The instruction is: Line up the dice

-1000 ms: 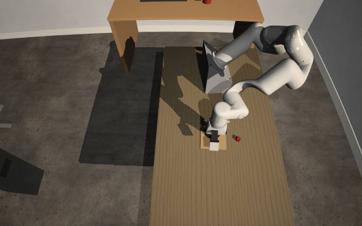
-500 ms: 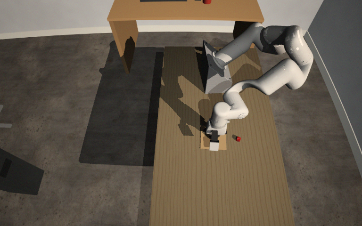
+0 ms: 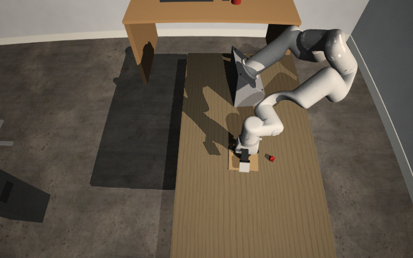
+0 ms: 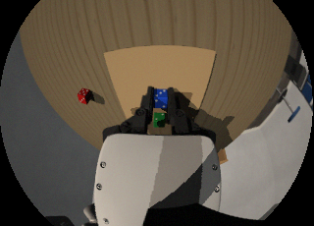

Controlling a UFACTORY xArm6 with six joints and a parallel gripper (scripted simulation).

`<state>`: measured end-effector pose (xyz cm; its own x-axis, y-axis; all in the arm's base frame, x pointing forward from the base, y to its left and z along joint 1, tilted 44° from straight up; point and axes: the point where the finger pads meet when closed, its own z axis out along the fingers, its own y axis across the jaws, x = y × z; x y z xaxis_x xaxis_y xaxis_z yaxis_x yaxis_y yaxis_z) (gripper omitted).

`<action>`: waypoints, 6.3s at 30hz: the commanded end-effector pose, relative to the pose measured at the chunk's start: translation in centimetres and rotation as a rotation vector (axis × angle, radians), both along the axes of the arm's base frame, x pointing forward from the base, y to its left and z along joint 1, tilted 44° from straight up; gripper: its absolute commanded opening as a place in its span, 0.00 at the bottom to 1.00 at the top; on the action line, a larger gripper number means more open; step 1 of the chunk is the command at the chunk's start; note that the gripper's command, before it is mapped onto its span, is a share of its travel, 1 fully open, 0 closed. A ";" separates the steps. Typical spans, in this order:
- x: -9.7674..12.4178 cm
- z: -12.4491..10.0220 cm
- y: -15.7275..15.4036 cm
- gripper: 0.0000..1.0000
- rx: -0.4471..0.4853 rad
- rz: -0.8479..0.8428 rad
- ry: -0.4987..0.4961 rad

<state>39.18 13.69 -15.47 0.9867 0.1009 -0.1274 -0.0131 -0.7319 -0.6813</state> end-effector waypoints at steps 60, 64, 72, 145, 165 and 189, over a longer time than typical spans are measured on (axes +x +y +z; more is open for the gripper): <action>1.5 6.2 -5.8 0.36 -0.001 -0.002 -0.003; 1.6 6.4 -6.0 0.36 0.000 -0.002 -0.003; 1.6 6.6 -6.1 1.00 -0.001 -0.002 -0.003; 1.3 14.5 5.2 0.36 -0.050 -0.228 0.209; 1.2 13.5 6.1 0.36 -0.051 -0.228 0.209; 0.7 11.2 8.3 0.36 -0.051 -0.228 0.209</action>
